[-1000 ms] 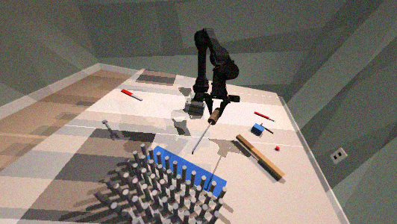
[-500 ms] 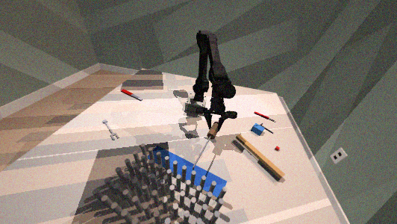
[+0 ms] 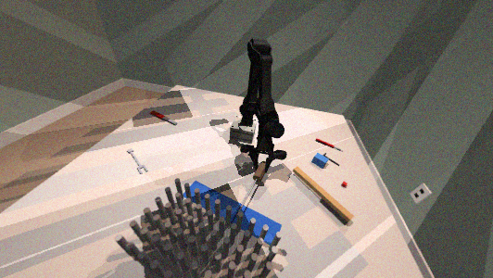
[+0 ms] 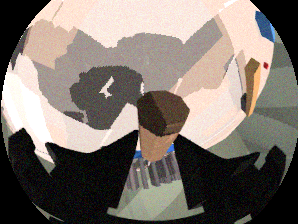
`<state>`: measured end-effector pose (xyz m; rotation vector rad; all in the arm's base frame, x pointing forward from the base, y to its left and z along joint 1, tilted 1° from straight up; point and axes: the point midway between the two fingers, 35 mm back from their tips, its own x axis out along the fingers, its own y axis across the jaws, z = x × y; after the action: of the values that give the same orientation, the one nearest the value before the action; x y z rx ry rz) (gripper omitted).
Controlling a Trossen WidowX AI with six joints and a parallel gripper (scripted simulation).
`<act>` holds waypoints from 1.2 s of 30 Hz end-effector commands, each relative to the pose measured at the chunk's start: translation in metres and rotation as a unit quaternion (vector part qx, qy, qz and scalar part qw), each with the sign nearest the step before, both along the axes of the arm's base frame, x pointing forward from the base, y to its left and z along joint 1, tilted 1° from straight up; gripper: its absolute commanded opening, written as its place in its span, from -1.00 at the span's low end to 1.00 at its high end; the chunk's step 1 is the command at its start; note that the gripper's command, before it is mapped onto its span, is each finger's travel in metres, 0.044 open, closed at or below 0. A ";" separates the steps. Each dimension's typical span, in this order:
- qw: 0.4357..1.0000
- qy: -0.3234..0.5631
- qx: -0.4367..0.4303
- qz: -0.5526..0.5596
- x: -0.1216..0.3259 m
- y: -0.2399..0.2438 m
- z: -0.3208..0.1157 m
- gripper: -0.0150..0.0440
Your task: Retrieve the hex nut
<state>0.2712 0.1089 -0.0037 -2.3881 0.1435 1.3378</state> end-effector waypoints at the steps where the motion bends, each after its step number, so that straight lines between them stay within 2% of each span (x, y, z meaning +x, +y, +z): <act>1: 1.000 -0.006 0.002 0.000 0.001 0.000 -0.002 -0.49; 36: 1.000 -0.007 0.001 0.000 0.028 -0.007 0.000 -0.49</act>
<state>0.2943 0.1014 -0.0064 -2.3901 0.1466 1.3312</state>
